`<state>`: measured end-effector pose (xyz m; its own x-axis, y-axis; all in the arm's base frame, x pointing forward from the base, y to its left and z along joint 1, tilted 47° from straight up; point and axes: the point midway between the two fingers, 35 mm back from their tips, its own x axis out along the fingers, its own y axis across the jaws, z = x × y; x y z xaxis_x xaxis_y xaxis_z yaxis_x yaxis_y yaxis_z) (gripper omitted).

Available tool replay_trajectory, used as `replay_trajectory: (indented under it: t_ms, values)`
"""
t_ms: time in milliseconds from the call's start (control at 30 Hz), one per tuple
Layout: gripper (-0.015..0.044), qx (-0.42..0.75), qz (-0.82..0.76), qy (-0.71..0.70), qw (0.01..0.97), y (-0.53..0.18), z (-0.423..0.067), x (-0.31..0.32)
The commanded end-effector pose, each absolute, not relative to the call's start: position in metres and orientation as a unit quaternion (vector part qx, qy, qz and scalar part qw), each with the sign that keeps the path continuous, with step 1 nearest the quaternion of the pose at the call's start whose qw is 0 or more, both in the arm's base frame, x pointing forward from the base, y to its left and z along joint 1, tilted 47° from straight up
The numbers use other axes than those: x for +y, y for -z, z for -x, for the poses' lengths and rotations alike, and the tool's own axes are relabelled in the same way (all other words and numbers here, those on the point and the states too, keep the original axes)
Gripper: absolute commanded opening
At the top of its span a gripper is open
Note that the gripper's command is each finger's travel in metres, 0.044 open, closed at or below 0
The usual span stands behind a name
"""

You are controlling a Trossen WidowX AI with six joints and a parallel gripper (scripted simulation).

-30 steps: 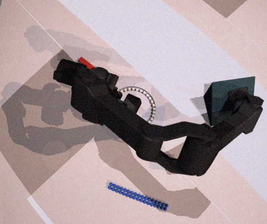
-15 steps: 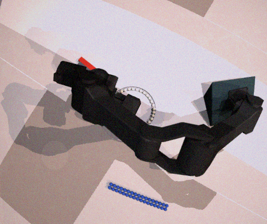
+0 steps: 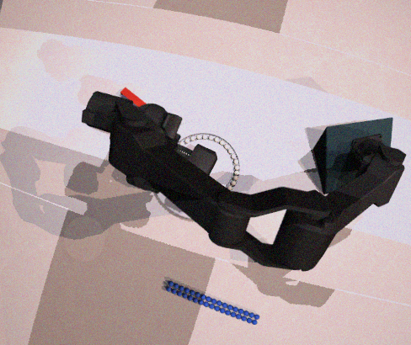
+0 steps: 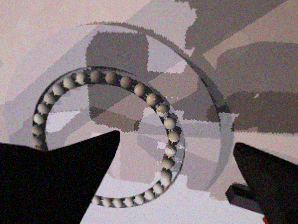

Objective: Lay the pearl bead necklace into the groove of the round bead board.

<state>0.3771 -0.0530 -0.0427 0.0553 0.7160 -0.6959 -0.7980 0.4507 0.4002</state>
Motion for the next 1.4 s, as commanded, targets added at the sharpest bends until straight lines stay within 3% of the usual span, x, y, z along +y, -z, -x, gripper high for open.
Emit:
replay_trajectory:
  t_ms: [0, 333, 733, 1367]
  values:
    - [0.044, 0.444, 0.047, -0.523, 0.726, 0.041, -0.377, -0.054]
    - [0.044, 0.444, 0.047, -0.523, 0.726, 0.041, -0.377, -0.054]
    - [0.0125, 0.483, -0.007, -0.488, 0.727, 0.029, -0.367, -0.078]
    - [0.012, 0.481, -0.005, -0.488, 0.728, 0.045, -0.369, -0.062]
